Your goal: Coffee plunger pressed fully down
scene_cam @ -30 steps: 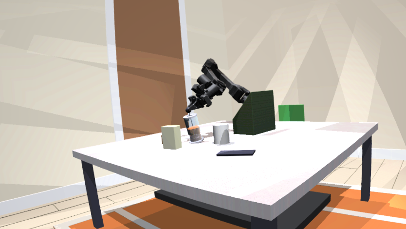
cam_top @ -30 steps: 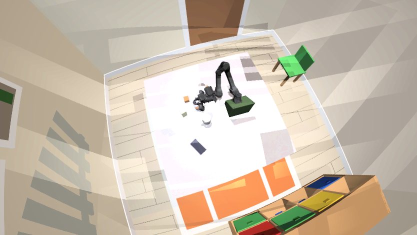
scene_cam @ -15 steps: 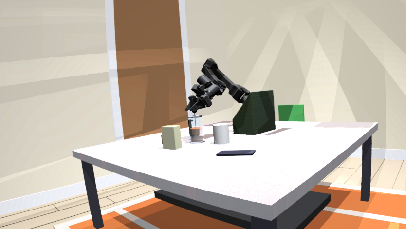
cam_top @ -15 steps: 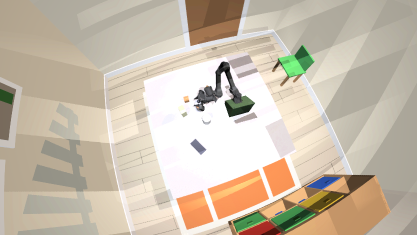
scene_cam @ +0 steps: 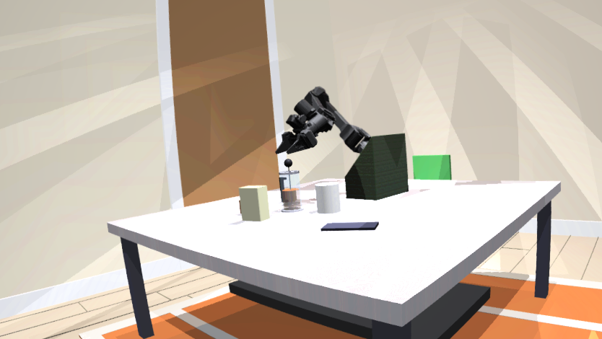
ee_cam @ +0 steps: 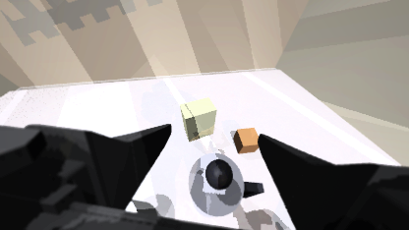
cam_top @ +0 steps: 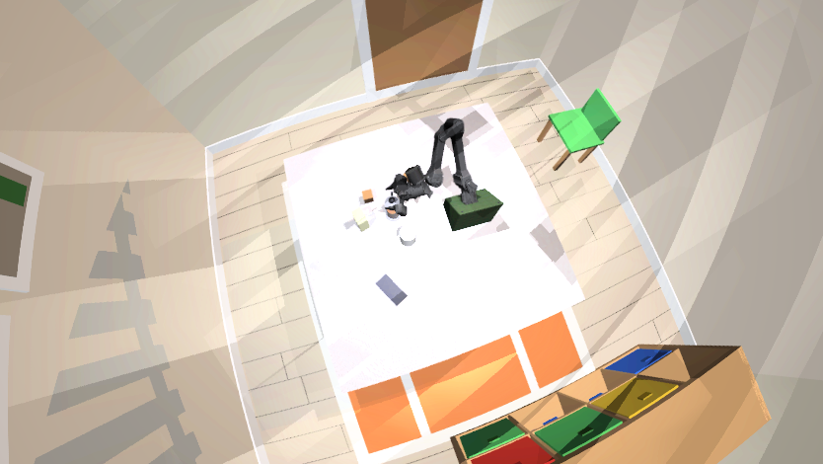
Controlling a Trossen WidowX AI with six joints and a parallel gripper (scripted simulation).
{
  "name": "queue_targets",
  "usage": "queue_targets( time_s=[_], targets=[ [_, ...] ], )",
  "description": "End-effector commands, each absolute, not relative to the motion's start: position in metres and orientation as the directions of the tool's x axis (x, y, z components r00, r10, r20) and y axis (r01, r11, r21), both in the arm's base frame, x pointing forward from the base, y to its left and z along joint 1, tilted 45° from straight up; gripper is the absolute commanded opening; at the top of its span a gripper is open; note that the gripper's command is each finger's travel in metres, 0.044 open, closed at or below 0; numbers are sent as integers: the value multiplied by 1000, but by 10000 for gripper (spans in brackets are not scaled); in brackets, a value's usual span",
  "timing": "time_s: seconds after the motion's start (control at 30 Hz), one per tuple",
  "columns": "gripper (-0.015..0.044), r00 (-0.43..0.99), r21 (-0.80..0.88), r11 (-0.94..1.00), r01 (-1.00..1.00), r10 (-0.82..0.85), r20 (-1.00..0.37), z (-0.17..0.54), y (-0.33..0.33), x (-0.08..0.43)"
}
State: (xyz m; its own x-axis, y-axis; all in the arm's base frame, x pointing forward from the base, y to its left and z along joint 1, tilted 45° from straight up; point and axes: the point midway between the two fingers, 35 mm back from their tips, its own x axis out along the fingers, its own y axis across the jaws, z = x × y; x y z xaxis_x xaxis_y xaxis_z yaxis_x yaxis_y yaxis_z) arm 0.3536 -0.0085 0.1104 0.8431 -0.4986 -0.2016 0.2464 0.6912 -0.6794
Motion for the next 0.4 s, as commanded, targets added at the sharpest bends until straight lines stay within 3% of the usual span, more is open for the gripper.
queue_targets(
  time_s=[0.0, 0.37],
  targets=[
    [440, 845, -673, 693, 258, -499, -190, 140, 16, 334],
    [440, 845, -674, 692, 259, -500, -188, 143, 19, 330]
  ],
)
